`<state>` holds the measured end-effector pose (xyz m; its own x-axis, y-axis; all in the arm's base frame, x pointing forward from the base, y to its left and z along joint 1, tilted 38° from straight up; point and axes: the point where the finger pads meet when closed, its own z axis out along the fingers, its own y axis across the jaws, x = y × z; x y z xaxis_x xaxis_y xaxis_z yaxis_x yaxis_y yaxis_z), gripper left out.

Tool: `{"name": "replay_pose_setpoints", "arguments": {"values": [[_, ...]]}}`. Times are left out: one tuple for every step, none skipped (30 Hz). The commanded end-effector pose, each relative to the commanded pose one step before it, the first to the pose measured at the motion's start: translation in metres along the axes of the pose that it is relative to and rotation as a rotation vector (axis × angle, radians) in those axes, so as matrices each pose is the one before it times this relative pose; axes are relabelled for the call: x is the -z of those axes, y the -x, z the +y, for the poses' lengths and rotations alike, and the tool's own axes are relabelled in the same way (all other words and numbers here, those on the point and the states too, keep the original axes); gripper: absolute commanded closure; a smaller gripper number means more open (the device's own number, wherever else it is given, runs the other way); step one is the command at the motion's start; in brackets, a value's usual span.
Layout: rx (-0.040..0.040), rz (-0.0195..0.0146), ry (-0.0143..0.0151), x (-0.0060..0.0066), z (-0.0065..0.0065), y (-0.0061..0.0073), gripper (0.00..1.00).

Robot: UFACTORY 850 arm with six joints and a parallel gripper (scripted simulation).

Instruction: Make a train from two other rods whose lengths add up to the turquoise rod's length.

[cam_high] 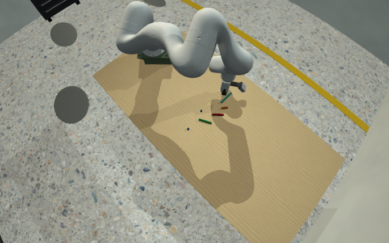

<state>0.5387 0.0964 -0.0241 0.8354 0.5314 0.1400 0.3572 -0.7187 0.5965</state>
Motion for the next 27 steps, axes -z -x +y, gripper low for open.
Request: {"name": "replay_pose_setpoints", "arguments": {"values": [[-0.00017, 0.00109, -0.00001, 0.00042, 0.00000, -0.00060, 0.76], [0.00000, 0.00000, 0.00000, 0.00000, 0.00000, 0.00000, 0.76], [0.00000, 0.00000, 0.00000, 0.00000, 0.00000, 0.00000, 0.76], [0.00000, 0.00000, 0.00000, 0.00000, 0.00000, 0.00000, 0.76], [0.00000, 0.00000, 0.00000, 0.00000, 0.00000, 0.00000, 0.76], [0.00000, 0.00000, 0.00000, 0.00000, 0.00000, 0.00000, 0.76], [0.00000, 0.00000, 0.00000, 0.00000, 0.00000, 0.00000, 0.76], [0.00000, 0.00000, 0.00000, 0.00000, 0.00000, 0.00000, 0.76], [0.00000, 0.00000, 0.00000, 0.00000, 0.00000, 0.00000, 0.76], [0.00000, 0.00000, 0.00000, 0.00000, 0.00000, 0.00000, 0.76], [0.00000, 0.00000, 0.00000, 0.00000, 0.00000, 0.00000, 0.76], [0.00000, 0.00000, 0.00000, 0.00000, 0.00000, 0.00000, 0.76], [0.00000, 0.00000, 0.00000, 0.00000, 0.00000, 0.00000, 0.76], [0.00000, 0.00000, 0.00000, 0.00000, 0.00000, 0.00000, 0.76], [0.00000, 0.00000, 0.00000, 0.00000, 0.00000, 0.00000, 0.76], [0.00000, 0.00000, 0.00000, 0.00000, 0.00000, 0.00000, 0.76], [0.00000, 0.00000, 0.00000, 0.00000, 0.00000, 0.00000, 0.76], [0.00000, 0.00000, 0.00000, 0.00000, 0.00000, 0.00000, 0.76], [0.00000, 0.00000, 0.00000, 0.00000, 0.00000, 0.00000, 0.76], [0.00000, 0.00000, 0.00000, 0.00000, 0.00000, 0.00000, 0.96], [0.00000, 0.00000, 0.00000, 0.00000, 0.00000, 0.00000, 0.96], [0.00000, 0.00000, 0.00000, 0.00000, 0.00000, 0.00000, 0.96], [0.00000, 0.00000, 0.00000, 0.00000, 0.00000, 0.00000, 0.96], [0.00000, 0.00000, 0.00000, 0.00000, 0.00000, 0.00000, 0.96], [0.00000, 0.00000, 0.00000, 0.00000, 0.00000, 0.00000, 0.96], [0.00000, 0.00000, 0.00000, 0.00000, 0.00000, 0.00000, 0.96], [0.00000, 0.00000, 0.00000, 0.00000, 0.00000, 0.00000, 0.96]]}}
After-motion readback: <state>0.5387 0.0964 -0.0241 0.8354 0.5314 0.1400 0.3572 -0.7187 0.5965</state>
